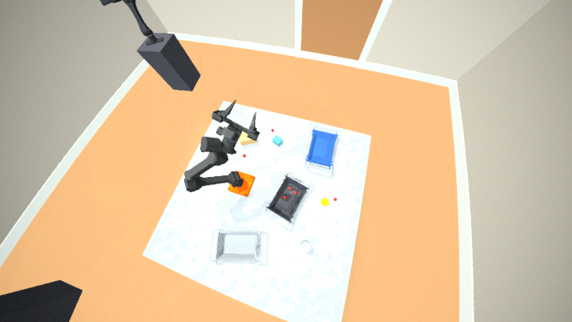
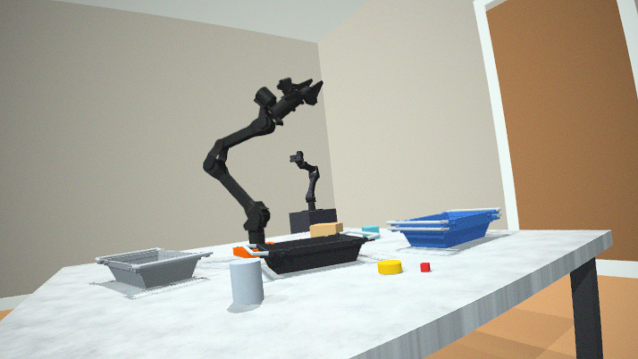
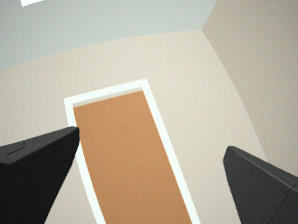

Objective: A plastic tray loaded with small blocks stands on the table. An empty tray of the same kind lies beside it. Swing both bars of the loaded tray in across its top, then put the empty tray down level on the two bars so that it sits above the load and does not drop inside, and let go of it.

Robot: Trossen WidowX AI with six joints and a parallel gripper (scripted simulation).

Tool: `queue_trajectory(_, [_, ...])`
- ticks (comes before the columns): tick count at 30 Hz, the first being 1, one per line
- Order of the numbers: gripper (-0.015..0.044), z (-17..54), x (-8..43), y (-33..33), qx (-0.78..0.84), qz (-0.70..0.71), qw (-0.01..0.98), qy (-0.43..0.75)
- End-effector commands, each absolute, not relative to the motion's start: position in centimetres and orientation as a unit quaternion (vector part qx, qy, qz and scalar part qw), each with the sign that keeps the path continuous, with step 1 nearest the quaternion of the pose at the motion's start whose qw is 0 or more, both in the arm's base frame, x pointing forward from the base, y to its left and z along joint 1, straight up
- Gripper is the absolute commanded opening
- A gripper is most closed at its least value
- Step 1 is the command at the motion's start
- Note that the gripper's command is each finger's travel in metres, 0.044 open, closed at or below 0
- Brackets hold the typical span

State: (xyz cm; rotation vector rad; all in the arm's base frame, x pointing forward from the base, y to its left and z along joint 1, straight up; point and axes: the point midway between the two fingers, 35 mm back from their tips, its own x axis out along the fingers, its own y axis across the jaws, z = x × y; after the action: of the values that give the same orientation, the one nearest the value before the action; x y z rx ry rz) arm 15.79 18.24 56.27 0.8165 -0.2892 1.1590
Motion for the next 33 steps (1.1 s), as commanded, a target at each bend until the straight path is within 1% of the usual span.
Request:
queue_trajectory(1, [0.0374,56.3,15.8,18.2,0.374,0.530,0.750,-0.132])
queue_trajectory(8, [0.0190,56.2,16.0,18.4,0.368,0.527,0.754,-0.132])
queue_trajectory(12, [0.0085,54.0,20.9,20.3,0.256,0.468,0.837,-0.125])
queue_trajectory(16, [0.0084,50.4,26.5,21.8,0.101,0.405,0.903,-0.097])
queue_trajectory(20, [0.0084,46.5,31.2,22.4,-0.038,0.367,0.928,-0.054])
queue_trajectory(27, [0.0084,39.7,37.1,22.2,-0.243,0.342,0.907,0.027])
queue_trajectory(33, [0.0084,35.6,39.4,21.6,-0.334,0.348,0.873,0.075])
